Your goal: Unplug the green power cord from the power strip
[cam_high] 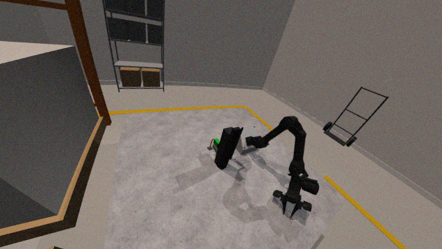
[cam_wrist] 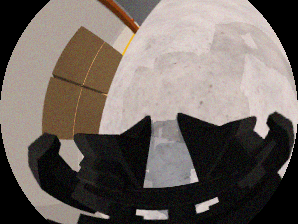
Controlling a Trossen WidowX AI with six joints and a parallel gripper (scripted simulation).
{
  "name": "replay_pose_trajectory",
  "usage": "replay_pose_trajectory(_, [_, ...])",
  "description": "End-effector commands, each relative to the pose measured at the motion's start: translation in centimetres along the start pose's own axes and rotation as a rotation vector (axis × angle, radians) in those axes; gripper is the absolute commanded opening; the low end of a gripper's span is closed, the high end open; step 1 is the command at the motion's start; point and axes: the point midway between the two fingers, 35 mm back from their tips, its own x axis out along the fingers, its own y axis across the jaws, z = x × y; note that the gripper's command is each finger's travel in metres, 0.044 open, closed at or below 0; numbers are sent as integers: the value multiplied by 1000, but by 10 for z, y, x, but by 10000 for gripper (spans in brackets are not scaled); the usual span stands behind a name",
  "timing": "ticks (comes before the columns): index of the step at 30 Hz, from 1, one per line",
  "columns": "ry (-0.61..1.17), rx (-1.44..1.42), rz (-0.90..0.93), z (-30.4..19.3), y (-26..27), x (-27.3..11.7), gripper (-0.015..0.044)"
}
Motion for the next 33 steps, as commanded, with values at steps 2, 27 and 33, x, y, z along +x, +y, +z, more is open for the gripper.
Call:
replay_pose_trajectory(2, [-72, -104, -97, 41, -27, 19, 160])
replay_pose_trajectory(27, [-68, -165, -892, 235, -287, -5, 160])
replay_pose_trajectory(33, [-7, -60, -1009, 260, -342, -41, 160])
